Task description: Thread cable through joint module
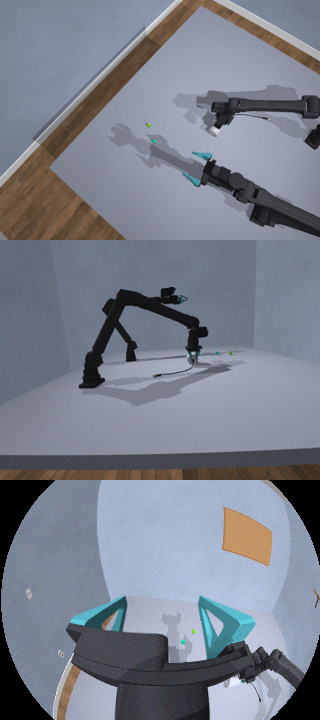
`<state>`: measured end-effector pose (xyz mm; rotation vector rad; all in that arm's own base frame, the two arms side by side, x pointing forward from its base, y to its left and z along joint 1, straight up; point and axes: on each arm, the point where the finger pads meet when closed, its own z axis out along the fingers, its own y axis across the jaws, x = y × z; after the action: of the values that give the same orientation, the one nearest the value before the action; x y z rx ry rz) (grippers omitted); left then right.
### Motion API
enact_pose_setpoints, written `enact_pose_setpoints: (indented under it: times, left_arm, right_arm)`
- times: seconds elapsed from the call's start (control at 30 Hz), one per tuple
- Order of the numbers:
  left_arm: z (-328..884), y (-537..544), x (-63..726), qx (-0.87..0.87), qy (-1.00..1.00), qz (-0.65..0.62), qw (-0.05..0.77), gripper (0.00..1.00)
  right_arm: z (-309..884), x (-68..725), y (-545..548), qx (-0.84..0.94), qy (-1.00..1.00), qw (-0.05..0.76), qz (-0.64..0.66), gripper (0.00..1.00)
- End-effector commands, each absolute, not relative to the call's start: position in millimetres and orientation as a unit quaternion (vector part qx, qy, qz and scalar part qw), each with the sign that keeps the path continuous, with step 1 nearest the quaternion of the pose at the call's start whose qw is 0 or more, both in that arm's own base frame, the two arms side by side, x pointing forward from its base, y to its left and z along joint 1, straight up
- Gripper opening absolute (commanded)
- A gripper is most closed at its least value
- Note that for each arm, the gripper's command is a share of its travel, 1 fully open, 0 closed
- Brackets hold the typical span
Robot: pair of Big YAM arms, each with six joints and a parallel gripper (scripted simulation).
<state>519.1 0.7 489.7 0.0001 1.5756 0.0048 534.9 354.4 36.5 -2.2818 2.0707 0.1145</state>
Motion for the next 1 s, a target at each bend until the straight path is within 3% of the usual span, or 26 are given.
enact_pose_setpoints:
  times: [0.0,0.97]
  left_arm:
    - [503,2,522,0.004,0.703,0.007,0.711,0.96]
    - [503,2,522,0.004,0.703,0.007,0.711,0.96]
  right_arm:
    - [53,540,361,-0.743,0.667,0.041,0.034,0.32]
    - [108,559,354,-0.737,0.672,0.064,0.027,0.32]
